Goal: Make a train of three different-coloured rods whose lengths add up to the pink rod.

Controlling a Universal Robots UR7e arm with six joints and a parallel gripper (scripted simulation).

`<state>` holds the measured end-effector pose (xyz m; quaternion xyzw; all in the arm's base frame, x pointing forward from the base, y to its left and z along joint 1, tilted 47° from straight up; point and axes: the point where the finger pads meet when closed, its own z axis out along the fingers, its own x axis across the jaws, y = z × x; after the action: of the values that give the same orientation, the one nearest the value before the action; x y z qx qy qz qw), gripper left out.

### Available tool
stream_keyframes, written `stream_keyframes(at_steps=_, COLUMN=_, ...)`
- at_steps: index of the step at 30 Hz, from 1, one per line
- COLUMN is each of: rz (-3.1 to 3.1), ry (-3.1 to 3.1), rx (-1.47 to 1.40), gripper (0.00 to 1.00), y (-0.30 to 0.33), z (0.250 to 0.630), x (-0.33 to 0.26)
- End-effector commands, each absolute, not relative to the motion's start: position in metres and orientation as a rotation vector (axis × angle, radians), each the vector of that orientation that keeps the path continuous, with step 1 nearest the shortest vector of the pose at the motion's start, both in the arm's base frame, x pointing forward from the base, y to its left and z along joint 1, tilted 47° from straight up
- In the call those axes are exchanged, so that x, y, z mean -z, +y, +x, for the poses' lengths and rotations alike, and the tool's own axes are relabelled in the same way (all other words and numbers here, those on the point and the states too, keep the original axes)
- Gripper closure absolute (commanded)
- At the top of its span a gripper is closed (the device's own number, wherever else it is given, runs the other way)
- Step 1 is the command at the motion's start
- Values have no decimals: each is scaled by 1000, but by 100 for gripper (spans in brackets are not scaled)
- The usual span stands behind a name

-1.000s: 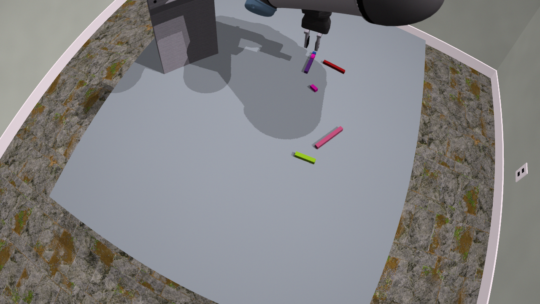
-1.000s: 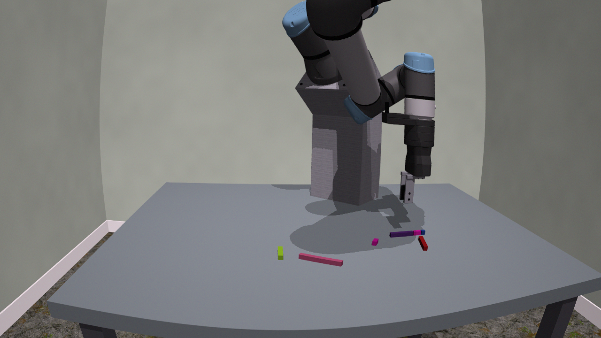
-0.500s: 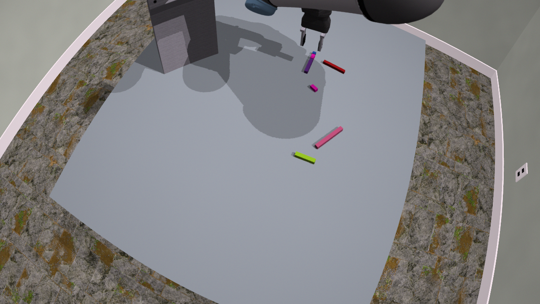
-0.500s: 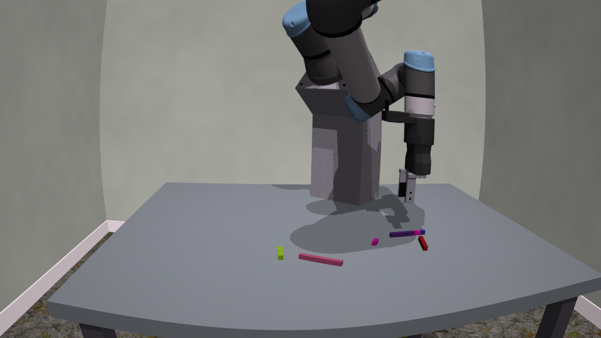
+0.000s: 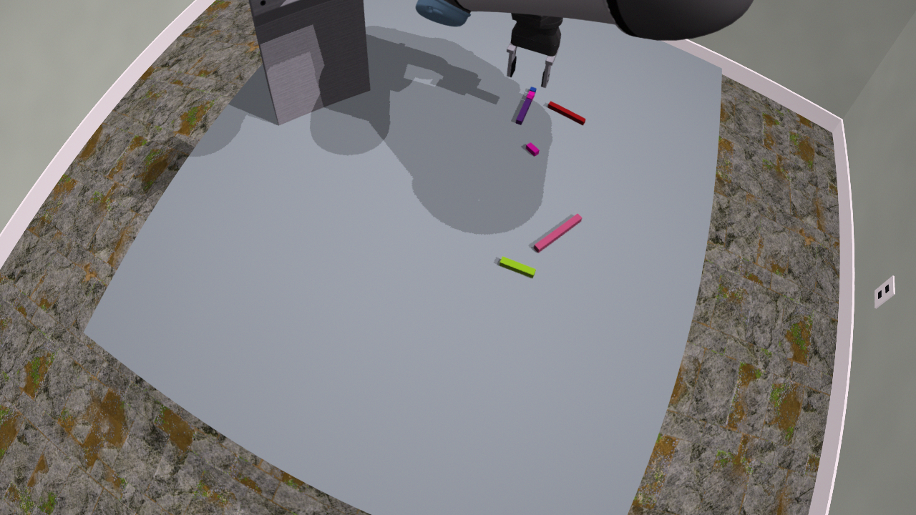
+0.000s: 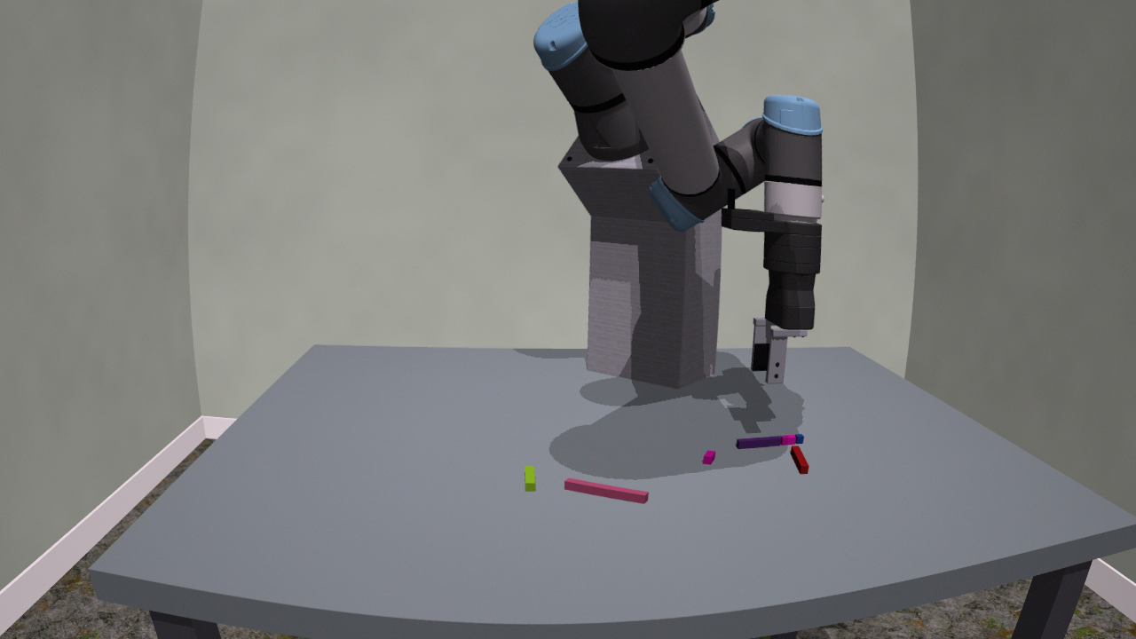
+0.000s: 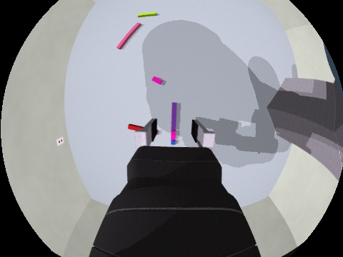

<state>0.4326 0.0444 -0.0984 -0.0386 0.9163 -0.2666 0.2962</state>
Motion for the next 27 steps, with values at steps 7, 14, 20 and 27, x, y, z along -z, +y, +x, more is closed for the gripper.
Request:
stream_keyframes(at_steps=7, rz=-106, ry=2436, rx=708, gripper=0, y=57, z=418, x=81)
stream_keyframes(at_steps=14, rz=-106, ry=2436, rx=708, gripper=0, y=73, z=398, x=57)
stream_keyframes(at_steps=20, rz=-106, ry=2436, rx=708, gripper=0, y=80, z=389, x=46)
stream_keyframes(at_steps=27, rz=-106, ry=2436, rx=708, gripper=0, y=87, z=381, x=37)
